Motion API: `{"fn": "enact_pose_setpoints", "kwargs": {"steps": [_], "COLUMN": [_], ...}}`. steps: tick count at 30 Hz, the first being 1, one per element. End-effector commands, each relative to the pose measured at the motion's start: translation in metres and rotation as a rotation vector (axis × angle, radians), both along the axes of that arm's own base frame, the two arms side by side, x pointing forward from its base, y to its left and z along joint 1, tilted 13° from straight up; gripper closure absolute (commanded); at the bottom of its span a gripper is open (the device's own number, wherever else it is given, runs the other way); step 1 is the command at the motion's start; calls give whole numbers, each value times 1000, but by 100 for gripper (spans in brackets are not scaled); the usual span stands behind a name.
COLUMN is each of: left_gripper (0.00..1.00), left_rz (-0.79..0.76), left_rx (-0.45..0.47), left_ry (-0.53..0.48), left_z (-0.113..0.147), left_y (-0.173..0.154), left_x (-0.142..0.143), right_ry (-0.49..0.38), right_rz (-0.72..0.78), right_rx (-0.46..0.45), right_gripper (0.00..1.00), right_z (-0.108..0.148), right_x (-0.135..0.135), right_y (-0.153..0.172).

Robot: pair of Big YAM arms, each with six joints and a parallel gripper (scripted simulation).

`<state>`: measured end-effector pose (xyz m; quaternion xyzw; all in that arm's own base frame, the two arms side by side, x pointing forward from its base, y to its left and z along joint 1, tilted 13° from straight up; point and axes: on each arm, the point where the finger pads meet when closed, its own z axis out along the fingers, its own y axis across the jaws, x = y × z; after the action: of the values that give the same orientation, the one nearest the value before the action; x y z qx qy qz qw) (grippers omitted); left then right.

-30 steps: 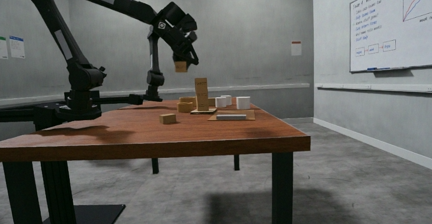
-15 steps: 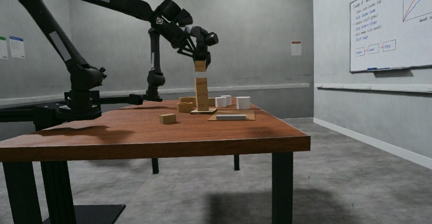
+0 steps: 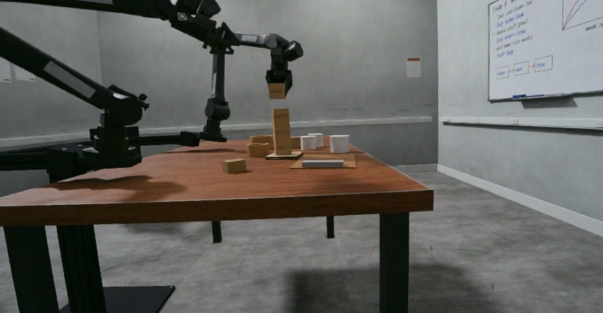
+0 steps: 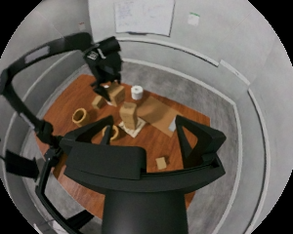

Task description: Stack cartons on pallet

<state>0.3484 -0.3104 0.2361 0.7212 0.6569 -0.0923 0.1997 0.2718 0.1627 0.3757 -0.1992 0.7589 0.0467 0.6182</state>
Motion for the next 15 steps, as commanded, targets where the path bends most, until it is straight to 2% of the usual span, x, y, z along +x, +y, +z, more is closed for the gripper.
{"fn": "enact_pose_setpoints", "kwargs": {"steps": [1, 3, 5, 6, 8, 9, 10, 13, 15], "left_gripper": [45, 45, 45, 45, 45, 45, 45, 45, 45], "left_rz": [137, 205, 205, 234, 269, 286, 295, 290, 292], "left_rx": [-86, -105, -105, -113, -121, -112, -113, -108, -101], "left_ry": [-35, -35, -35, -38, -46, -42, -47, -67, -76], "left_z": [34, 34, 34, 34, 33, 25, 24, 24, 23], "left_y": [-22, -31, -31, -36, -43, -48, -50, -53, -49], "left_x": [6, 5, 5, 4, 3, 4, 4, 4, 8], "right_ry": [-8, -32, -32, -58, -77, -81, -70, -92, -93], "right_rz": [48, 80, 80, 93, 112, 122, 129, 139, 142], "right_rx": [6, 20, 20, 51, 72, 74, 54, 86, 80], "right_gripper": [0, 0, 0, 0, 0, 0, 0, 0, 0], "right_z": [-7, -3, -3, 15, 19, 19, 5, 21, 20], "right_x": [-26, -42, -42, -49, -58, -64, -66, -72, -72], "right_y": [10, 13, 13, 12, 13, 13, 15, 12, 16]}}
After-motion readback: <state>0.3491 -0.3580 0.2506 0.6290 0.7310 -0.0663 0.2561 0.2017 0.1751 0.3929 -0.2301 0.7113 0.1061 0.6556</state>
